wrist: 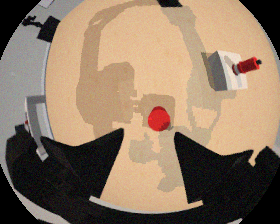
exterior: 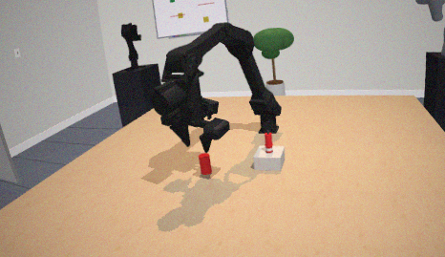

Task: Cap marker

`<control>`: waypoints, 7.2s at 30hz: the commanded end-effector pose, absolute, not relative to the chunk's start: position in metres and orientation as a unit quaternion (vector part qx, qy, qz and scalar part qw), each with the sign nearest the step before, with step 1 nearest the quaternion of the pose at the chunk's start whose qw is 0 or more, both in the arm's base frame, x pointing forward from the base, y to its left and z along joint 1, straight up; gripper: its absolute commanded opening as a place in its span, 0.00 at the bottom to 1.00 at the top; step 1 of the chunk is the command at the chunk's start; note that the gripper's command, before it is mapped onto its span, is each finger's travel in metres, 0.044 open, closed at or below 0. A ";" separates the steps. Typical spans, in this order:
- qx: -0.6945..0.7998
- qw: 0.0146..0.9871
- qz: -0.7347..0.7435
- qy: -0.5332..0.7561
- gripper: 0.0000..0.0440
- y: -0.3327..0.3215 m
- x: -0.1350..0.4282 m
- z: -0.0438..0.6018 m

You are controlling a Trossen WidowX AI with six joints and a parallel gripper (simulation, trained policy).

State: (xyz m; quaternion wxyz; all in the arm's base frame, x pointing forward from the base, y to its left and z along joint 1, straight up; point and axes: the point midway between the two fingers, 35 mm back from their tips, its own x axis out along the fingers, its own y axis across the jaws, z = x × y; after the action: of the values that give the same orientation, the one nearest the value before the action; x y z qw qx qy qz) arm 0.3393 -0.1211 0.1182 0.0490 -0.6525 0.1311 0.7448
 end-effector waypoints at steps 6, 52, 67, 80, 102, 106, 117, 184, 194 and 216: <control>-0.645 0.071 0.755 0.095 0.64 -0.115 0.335 0.105; -0.677 0.001 0.736 -0.010 0.15 -0.058 0.331 0.140; -0.667 -0.025 0.743 -0.041 0.09 0.009 0.301 0.170; -0.664 -0.049 0.743 -0.061 0.02 0.047 0.275 0.181; -0.648 -0.068 0.755 -0.074 0.00 0.055 0.255 0.161; -0.642 -0.070 0.759 -0.077 0.00 0.055 0.253 0.151; -0.628 -0.078 0.768 -0.097 0.00 0.055 0.249 0.121; -0.625 -0.140 0.755 -0.140 0.26 0.045 0.247 0.085; -0.626 -0.144 0.753 -0.142 0.29 0.045 0.247 0.084; -0.623 -0.156 0.751 -0.154 0.41 0.043 0.242 0.082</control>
State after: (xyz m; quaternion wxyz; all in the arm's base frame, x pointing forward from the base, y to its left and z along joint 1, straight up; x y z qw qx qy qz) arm 0.2478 0.0466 0.0869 -0.1545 -0.6328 -0.1544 0.7429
